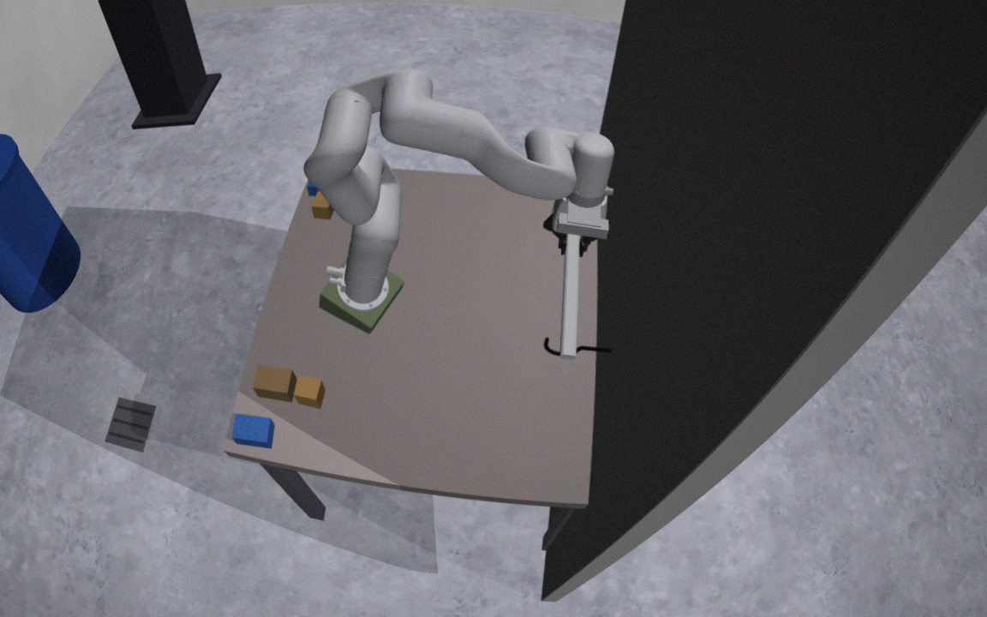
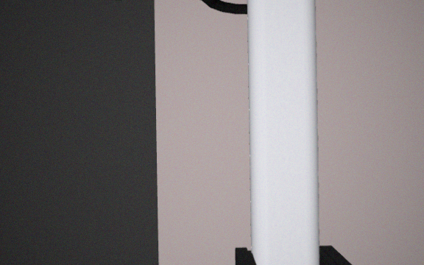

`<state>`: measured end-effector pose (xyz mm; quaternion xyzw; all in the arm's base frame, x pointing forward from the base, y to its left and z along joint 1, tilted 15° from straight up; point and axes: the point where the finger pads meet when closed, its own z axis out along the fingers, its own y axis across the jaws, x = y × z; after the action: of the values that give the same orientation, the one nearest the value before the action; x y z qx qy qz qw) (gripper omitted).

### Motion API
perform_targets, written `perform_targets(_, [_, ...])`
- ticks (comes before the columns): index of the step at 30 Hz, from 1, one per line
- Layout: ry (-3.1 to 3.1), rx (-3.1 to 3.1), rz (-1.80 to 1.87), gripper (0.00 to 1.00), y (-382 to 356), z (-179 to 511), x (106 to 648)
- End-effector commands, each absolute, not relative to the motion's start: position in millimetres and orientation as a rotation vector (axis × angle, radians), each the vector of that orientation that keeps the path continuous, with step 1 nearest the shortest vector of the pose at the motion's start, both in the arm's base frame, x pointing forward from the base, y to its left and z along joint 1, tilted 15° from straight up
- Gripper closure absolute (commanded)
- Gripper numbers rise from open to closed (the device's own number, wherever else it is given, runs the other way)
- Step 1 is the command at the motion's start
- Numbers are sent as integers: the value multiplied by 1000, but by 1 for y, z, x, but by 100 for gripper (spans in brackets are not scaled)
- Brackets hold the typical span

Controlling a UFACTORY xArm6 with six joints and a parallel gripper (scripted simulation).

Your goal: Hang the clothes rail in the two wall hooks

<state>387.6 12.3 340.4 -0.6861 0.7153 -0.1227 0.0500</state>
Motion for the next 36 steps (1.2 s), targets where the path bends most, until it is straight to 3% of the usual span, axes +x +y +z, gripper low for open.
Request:
perform_targets(1, [2175,-2086,-378,100,12,342,388])
perform_targets(36, [2176,-2087,-378,100,7,292,401])
